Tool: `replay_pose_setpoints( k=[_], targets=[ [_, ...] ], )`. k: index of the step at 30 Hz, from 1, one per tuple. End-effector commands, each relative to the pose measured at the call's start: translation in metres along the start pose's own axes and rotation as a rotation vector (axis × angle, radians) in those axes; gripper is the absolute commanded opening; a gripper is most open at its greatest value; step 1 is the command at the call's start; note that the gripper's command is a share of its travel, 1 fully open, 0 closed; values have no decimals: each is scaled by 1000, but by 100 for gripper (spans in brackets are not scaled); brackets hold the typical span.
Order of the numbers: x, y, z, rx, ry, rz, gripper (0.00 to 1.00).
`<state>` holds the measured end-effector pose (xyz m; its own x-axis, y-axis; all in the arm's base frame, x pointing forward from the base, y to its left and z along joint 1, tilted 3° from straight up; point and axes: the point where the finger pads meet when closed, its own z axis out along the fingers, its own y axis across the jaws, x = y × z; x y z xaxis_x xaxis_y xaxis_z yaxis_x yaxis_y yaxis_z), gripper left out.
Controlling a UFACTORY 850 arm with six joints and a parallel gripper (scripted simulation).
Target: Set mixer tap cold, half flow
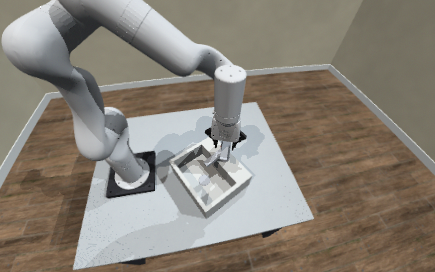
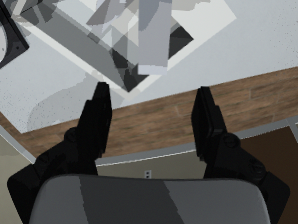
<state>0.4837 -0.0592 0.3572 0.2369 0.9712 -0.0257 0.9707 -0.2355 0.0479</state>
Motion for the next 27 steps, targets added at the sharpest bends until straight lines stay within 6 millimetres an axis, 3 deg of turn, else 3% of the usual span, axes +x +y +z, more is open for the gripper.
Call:
replay_pose_setpoints(
  k=[1,27],
  targets=[
    [0,0,-1,4,9,-10,68],
    [0,0,3,4,9,-10,68]
  ],
)
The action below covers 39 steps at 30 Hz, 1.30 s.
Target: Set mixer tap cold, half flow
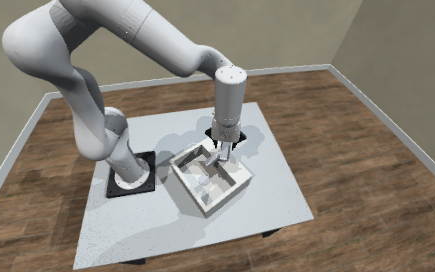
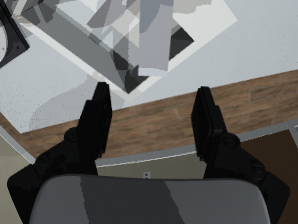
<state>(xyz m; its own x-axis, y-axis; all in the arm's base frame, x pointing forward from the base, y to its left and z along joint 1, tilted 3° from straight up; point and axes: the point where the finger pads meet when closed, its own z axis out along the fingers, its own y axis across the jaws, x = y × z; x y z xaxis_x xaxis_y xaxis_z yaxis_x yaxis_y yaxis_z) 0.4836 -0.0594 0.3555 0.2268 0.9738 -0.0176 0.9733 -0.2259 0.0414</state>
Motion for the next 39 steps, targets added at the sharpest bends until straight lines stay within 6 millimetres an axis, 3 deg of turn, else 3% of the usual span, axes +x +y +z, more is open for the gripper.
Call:
replay_pose_setpoints(
  k=[1,39],
  targets=[
    [0,1,1,-2,0,0,68],
    [-1,1,46,-2,1,0,68]
  ],
)
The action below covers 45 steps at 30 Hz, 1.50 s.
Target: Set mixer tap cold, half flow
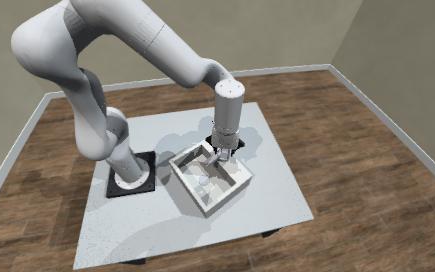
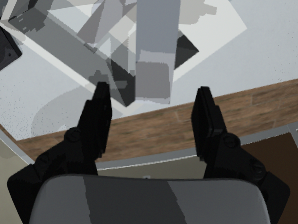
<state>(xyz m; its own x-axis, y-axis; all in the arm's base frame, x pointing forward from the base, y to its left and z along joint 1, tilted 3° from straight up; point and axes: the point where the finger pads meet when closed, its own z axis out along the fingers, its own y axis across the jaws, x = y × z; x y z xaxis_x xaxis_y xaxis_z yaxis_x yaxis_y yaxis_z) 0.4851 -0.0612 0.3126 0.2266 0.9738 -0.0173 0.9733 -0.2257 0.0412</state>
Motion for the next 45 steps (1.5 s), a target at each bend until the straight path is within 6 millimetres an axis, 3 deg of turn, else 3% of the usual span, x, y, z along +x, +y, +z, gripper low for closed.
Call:
replay_pose_setpoints(
  k=[1,45],
  targets=[
    [0,1,3,-2,0,0,68],
    [0,1,7,-2,0,0,68]
  ],
)
